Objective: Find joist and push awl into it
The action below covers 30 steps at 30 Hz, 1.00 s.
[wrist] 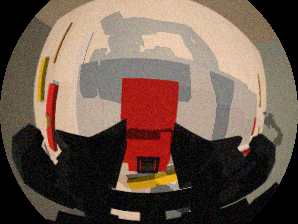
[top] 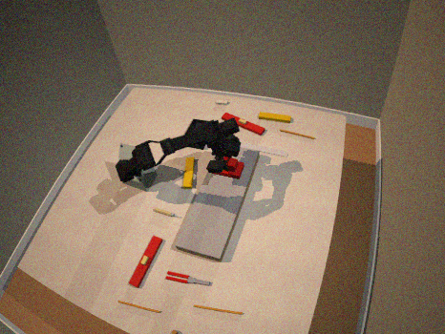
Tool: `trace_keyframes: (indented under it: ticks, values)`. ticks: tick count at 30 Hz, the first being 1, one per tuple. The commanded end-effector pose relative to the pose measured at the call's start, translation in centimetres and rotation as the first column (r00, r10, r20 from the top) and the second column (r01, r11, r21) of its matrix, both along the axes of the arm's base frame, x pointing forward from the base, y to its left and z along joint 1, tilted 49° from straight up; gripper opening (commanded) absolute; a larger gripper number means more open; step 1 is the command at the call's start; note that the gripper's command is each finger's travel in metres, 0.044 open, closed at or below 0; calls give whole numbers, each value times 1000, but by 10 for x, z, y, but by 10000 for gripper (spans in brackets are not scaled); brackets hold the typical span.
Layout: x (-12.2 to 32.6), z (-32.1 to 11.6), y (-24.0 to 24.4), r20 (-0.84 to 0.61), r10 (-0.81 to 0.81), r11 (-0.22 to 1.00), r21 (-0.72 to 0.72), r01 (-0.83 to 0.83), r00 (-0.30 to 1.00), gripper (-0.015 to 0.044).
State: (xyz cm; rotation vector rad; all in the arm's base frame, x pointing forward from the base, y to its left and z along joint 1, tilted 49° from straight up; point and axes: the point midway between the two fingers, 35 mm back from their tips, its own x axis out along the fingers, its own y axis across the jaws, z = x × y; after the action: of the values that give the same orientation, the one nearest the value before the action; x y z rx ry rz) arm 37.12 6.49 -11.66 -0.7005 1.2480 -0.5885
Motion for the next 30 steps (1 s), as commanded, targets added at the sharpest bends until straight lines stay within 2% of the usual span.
trace_keyframes:
  ticks: [1, 24, 30]
  values:
    - [0, -8, 8, 0, -1, 1000, 7, 1, 1000, 0]
    - [2, -51, 48, 2, -1, 1000, 12, 1, 1000, 0]
    - [2, -49, 46, 1, 2, 1000, 6, -2, 1000, 0]
